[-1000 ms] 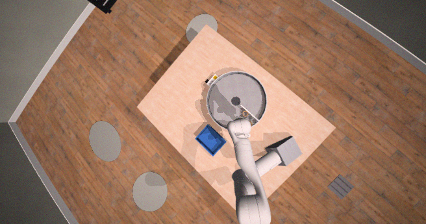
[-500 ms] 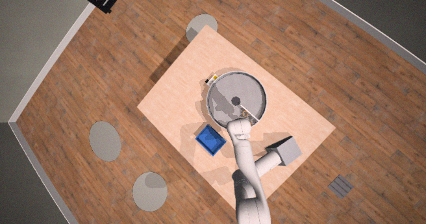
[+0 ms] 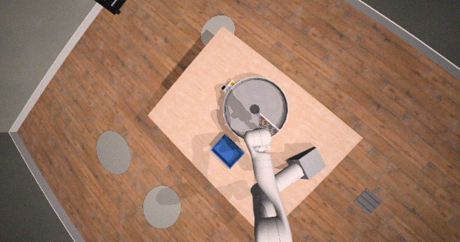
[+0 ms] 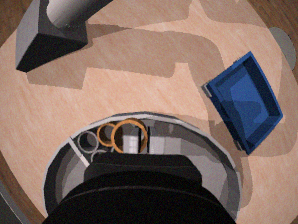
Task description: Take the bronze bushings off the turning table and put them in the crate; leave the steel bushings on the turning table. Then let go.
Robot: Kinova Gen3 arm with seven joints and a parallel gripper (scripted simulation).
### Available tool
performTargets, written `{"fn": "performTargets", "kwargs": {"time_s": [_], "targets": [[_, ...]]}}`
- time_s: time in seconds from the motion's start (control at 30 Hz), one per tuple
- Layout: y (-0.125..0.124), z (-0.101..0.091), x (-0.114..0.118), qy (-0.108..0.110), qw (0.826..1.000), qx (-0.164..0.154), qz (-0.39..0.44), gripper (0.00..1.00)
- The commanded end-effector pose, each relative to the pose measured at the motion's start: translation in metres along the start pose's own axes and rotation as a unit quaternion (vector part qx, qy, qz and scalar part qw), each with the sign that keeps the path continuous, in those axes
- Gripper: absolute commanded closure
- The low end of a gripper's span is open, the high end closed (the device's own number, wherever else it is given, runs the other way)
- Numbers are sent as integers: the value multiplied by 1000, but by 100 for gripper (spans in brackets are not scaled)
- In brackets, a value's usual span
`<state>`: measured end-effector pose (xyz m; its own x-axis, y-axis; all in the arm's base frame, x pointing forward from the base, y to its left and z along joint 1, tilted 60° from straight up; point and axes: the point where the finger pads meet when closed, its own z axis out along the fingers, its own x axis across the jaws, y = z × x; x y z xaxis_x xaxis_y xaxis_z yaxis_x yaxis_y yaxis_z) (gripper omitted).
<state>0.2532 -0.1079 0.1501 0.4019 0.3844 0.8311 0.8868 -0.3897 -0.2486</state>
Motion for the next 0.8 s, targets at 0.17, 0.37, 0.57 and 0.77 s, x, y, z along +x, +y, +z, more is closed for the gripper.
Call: {"fn": "performTargets", "kwargs": {"time_s": [0.17, 0.37, 0.57, 0.77], "targets": [[5, -11, -2, -2, 1000, -10, 2, 100], [5, -11, -2, -2, 1000, -10, 2, 100], [-16, -11, 50, -2, 1000, -10, 2, 100], [-16, -11, 50, -2, 1000, -10, 2, 100]]}}
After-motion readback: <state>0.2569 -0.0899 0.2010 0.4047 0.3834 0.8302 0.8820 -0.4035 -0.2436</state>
